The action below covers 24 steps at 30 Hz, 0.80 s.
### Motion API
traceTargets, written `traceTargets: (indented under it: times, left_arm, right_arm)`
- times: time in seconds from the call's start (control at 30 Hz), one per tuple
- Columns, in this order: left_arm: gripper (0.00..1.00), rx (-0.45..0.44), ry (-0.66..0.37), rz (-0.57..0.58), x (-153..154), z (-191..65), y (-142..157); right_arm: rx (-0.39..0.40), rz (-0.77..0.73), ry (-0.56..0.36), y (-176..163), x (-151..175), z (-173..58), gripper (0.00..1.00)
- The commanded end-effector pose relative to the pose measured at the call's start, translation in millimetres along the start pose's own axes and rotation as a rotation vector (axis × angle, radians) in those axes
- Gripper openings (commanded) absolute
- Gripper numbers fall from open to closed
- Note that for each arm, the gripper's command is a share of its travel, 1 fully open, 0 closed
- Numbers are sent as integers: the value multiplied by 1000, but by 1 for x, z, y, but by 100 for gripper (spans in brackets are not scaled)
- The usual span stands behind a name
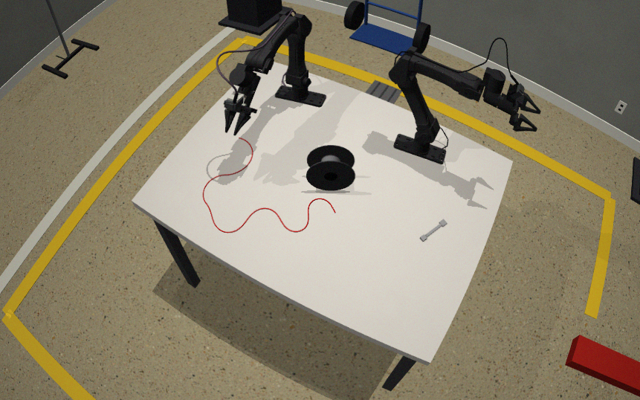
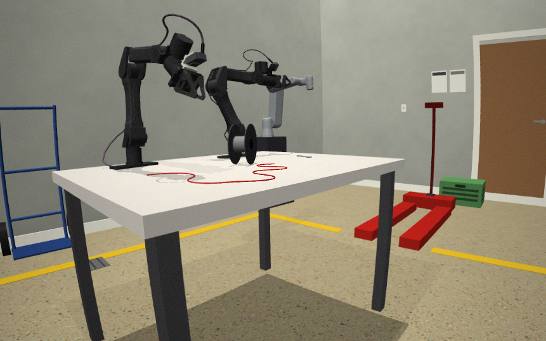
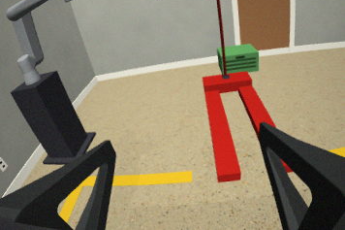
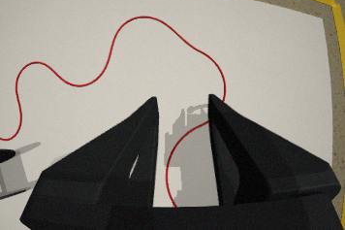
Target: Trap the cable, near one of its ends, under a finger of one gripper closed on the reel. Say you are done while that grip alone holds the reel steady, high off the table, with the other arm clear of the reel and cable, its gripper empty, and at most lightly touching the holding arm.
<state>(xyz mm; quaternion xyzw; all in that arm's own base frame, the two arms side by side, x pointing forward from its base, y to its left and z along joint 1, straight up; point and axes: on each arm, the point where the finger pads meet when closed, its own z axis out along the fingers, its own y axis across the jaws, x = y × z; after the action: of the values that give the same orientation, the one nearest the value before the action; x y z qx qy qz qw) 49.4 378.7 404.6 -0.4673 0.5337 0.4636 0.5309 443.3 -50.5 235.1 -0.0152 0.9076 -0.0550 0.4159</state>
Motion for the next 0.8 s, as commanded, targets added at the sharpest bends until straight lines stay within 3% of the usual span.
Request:
traceTargets:
  times: [0.0,0.27,0.33,0.57,0.77]
  left_arm:
    - [100,-7,24,7,9,3,0]
    - [100,-7,24,7,9,3,0]
    - [100,-7,24,7,9,3,0]
    - [100,-7,24,7,9,3,0]
    - [100,-7,24,7,9,3,0]
  right_arm:
    - [-13,-43,149,-3,18,10,30]
    - [-81,-108,441,5,71,39,30]
    - [-81,-108,441,5,71,39,30]
    - [-141,-152,645,11,109,51,30]
    - [-182,-176,764,14,130,54,30]
